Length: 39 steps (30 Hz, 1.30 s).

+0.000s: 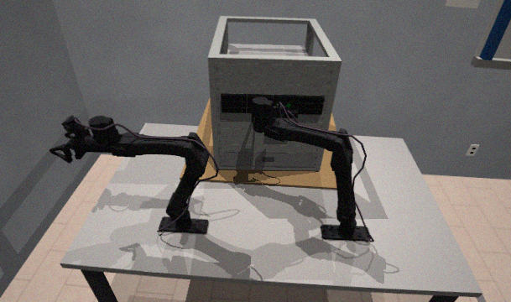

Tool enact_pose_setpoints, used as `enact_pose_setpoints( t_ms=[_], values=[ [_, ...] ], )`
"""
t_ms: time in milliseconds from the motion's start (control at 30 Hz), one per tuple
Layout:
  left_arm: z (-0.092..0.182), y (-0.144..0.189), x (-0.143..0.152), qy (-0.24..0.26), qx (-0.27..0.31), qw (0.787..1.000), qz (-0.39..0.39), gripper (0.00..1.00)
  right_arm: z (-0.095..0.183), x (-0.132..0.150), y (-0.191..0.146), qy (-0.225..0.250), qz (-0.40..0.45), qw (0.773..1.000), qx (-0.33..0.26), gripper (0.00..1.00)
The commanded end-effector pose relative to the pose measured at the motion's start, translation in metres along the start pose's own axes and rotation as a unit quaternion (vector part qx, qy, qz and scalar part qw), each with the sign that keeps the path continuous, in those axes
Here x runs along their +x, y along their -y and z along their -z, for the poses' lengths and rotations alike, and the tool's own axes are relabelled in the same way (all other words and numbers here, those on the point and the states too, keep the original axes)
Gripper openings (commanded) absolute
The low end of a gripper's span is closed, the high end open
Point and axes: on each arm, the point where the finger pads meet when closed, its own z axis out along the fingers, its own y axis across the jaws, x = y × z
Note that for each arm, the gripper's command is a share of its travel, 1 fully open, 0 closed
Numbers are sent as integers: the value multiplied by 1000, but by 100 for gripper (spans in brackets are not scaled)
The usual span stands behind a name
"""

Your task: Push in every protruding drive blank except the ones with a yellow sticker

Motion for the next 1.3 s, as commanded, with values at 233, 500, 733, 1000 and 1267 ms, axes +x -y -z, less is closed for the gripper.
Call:
enact_pose_setpoints(
  t_ms=[233, 500, 733, 1000, 1267],
  values=[
    [8, -2, -16, 26, -5, 1000, 3, 100, -10, -3, -9, 1, -2, 1000, 0, 0],
    [8, -2, -16, 26, -5, 1000, 3, 100, -9, -5, -13, 1, -6, 1000, -2, 0],
    [8, -2, -16, 26, -5, 1000, 3, 100, -12, -5, -12, 1, -5, 1000, -1, 0],
    [8, -2, -16, 26, -5, 1000, 3, 100, -13, -4, -11, 1, -4, 1000, -1, 0],
    [8, -2, -16, 26, -5, 1000, 3, 100, -16, -3, -9, 1, -2, 1000, 0, 0]
  ],
)
